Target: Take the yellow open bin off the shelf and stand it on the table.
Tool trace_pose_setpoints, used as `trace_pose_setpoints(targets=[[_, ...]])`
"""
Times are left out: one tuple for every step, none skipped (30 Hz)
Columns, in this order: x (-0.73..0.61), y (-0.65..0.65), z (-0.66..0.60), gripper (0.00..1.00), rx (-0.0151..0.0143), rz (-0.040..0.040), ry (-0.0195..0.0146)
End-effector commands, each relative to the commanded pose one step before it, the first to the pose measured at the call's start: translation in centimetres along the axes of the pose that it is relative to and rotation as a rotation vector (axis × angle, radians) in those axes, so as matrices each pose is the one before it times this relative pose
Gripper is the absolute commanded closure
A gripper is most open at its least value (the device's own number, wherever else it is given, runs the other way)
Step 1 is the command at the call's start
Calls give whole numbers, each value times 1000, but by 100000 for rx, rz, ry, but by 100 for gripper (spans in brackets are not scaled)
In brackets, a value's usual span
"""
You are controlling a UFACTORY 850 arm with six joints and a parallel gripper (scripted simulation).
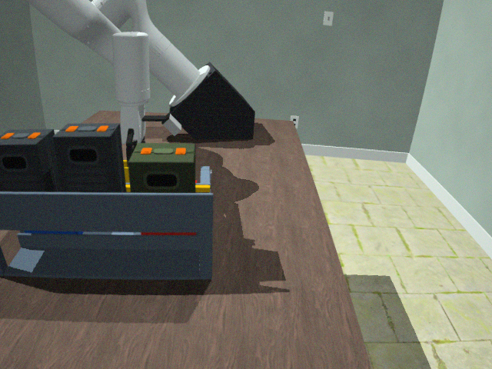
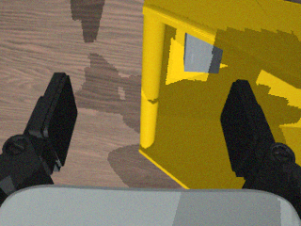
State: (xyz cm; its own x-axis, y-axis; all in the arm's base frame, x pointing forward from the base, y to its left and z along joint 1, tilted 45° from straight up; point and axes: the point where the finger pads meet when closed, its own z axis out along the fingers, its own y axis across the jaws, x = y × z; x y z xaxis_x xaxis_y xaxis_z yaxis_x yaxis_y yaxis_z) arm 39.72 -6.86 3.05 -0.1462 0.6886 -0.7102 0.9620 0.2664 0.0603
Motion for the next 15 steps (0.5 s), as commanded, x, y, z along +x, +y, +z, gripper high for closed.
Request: trace_pose_setpoints(targets=[[5,39,-28,0,-84,18,11],[0,0,-1100,0,1,-1,0],[0,0,-1100,0,1,-1,0],[0,0,-1100,0,1,-1,0],[0,0,-1100,0,1,-1,0],[0,0,-1100,0,1,-1,0],[0,0,0,0,0,0,0],[0,0,0,0,0,0,0],[0,0,0,0,0,0,0],[0,0,0,0,0,0,0],[0,0,0,0,0,0,0],[0,0,0,0,0,0,0],[0,0,0,0,0,0,0],[0,0,0,0,0,0,0],[0,0,0,0,0,0,0]])
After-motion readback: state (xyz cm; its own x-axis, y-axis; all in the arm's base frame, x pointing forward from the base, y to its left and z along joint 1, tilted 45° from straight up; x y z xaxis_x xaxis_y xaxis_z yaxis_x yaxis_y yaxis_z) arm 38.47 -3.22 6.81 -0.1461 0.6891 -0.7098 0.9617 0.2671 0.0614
